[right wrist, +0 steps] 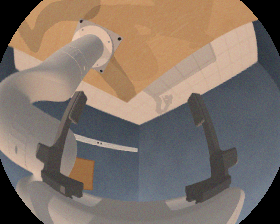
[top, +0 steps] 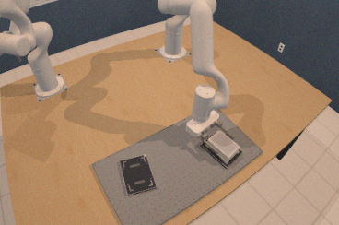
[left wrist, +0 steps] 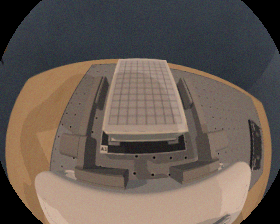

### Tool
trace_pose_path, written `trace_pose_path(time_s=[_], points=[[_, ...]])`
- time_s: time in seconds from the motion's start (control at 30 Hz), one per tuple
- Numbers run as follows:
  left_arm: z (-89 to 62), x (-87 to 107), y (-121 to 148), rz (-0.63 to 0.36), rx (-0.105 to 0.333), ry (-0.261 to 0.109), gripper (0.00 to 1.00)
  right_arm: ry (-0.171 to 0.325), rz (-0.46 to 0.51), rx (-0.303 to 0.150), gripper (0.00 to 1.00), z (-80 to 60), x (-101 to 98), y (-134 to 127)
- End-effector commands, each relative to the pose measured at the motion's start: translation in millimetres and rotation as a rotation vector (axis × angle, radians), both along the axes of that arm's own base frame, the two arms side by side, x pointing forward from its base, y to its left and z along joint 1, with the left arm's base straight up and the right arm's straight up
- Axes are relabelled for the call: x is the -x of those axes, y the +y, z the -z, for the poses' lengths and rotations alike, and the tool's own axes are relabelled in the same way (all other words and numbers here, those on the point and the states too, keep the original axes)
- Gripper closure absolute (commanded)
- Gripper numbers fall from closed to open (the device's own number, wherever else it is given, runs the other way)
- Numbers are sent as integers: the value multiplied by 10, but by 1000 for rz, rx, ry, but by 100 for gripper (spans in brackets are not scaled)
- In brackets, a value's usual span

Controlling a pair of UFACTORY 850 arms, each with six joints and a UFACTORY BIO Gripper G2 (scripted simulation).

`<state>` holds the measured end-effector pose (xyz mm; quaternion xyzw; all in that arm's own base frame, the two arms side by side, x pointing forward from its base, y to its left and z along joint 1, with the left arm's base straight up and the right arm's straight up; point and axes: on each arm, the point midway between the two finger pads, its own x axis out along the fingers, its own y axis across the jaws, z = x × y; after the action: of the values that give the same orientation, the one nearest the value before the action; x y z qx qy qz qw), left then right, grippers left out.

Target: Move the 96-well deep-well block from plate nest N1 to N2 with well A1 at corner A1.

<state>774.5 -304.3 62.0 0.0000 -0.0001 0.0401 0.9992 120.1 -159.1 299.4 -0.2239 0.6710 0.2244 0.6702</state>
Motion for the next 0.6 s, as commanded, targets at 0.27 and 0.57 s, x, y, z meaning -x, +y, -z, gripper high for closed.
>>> trace_pose_path(time_s=[0.27,0.57], points=[[49,-7,-3,0,1,-2,63,-1,0,1,0,-4,-4,-2],[109,-7,-3,0,1,-2,63,-1,0,1,0,-4,-4,-2]])
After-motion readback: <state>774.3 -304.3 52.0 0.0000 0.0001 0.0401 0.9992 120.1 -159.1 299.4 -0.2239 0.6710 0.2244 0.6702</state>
